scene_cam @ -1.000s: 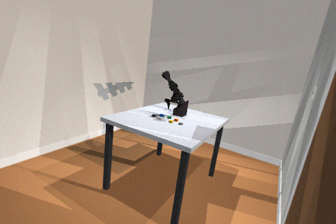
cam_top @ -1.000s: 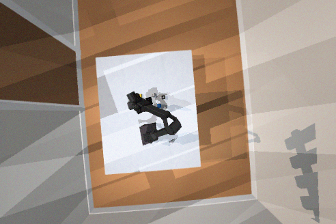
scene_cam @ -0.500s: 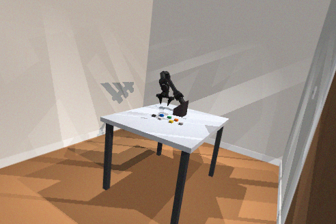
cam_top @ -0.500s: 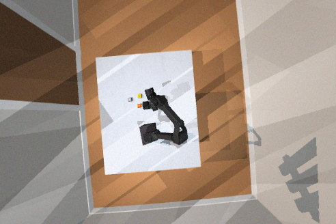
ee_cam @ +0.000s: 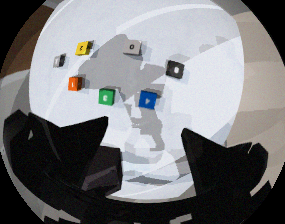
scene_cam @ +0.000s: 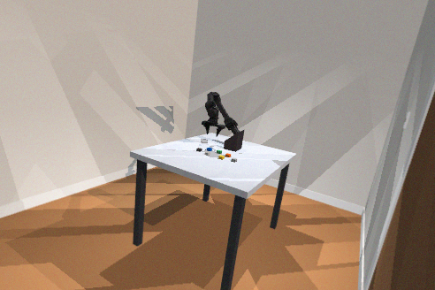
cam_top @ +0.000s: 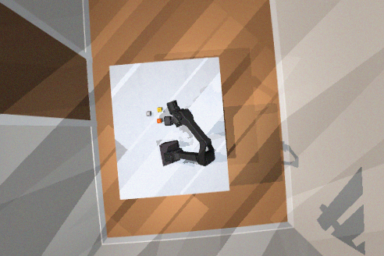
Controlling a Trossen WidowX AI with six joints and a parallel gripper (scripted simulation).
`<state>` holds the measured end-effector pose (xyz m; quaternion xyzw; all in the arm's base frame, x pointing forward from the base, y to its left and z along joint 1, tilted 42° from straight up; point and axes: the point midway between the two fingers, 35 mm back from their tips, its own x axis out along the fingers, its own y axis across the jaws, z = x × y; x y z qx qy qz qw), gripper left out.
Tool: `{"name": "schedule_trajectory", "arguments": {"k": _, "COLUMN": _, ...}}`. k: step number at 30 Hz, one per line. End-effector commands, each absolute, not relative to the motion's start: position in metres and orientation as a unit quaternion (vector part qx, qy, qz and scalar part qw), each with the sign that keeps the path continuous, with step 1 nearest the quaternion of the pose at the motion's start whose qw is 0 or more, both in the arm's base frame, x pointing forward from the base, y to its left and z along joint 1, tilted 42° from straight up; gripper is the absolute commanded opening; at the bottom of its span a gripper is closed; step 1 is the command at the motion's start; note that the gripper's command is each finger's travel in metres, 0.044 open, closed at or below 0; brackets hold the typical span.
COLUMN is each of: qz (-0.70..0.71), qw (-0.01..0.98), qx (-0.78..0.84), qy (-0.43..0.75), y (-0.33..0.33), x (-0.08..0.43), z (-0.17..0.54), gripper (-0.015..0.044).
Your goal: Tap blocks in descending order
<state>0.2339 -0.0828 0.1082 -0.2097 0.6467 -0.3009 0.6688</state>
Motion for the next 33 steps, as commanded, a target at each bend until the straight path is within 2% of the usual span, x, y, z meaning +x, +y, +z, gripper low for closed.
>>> {"name": "schedule_trajectory", "arguments": {"k": 1, "qz": -0.301, "qw": 0.67, "qx": -0.205, "qy": 0.647, "y": -0.082, "x": 0.234, "z": 0.108, "gripper": 0.04}}
{"name": "schedule_trajectory", "arguments": {"k": 4, "qz": -0.301, "qw": 0.67, "qx": -0.205, "qy": 0.647, "y": -0.08, "x": 0.234, "z": 0.106, "gripper": 0.04}}
{"name": "schedule_trajectory", "arguments": {"k": 11, "qz": -0.3, "qw": 0.67, "qx": -0.204, "qy": 0.647, "y": -0.022, "x": 0.236, "z": 0.054, "gripper": 0.04}}
{"name": "schedule_trajectory", "arguments": {"k": 33, "qz": -0.3, "qw": 0.67, "qx": -0.204, "qy": 0.647, "y": -0.022, "x": 0.236, "z": 0.054, "gripper": 0.04}}
